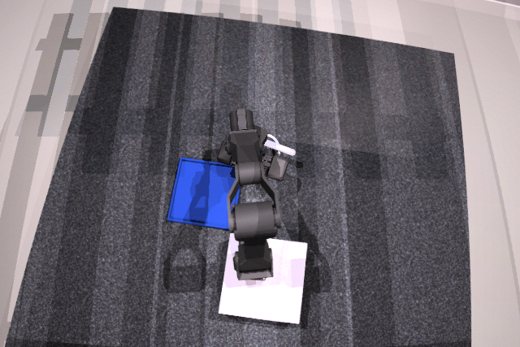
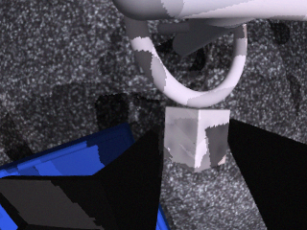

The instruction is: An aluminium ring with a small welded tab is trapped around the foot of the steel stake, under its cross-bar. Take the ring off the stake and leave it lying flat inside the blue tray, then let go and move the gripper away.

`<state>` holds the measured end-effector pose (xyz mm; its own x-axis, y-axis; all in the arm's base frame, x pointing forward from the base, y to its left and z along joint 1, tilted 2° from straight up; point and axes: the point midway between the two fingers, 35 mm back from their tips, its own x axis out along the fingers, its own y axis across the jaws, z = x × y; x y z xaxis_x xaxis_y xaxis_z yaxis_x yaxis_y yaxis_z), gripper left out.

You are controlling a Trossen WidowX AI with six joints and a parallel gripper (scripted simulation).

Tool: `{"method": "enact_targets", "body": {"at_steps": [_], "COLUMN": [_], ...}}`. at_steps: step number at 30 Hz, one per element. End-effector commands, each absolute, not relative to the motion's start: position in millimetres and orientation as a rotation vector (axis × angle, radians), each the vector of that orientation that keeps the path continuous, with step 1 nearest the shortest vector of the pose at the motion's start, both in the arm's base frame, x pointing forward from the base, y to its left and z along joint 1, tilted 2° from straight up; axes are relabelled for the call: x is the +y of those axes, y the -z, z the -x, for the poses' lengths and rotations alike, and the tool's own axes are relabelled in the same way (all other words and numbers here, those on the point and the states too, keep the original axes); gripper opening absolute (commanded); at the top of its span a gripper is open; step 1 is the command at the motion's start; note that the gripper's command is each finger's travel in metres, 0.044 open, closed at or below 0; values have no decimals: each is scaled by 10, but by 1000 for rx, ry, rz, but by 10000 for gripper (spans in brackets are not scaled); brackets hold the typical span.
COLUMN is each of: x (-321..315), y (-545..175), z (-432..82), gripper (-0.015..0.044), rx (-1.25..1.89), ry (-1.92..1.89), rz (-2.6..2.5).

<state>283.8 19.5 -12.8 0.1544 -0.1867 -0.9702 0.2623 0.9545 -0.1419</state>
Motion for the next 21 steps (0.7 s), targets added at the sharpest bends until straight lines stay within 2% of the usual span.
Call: {"method": "enact_targets", "body": {"at_steps": [1,21], "x": [216,313], "y": [99,-15], "z": [-2861,-2886], "gripper": [0,0], "rx": [1377,1363], "ry": [337,322], "rz": [-54,-66]}}
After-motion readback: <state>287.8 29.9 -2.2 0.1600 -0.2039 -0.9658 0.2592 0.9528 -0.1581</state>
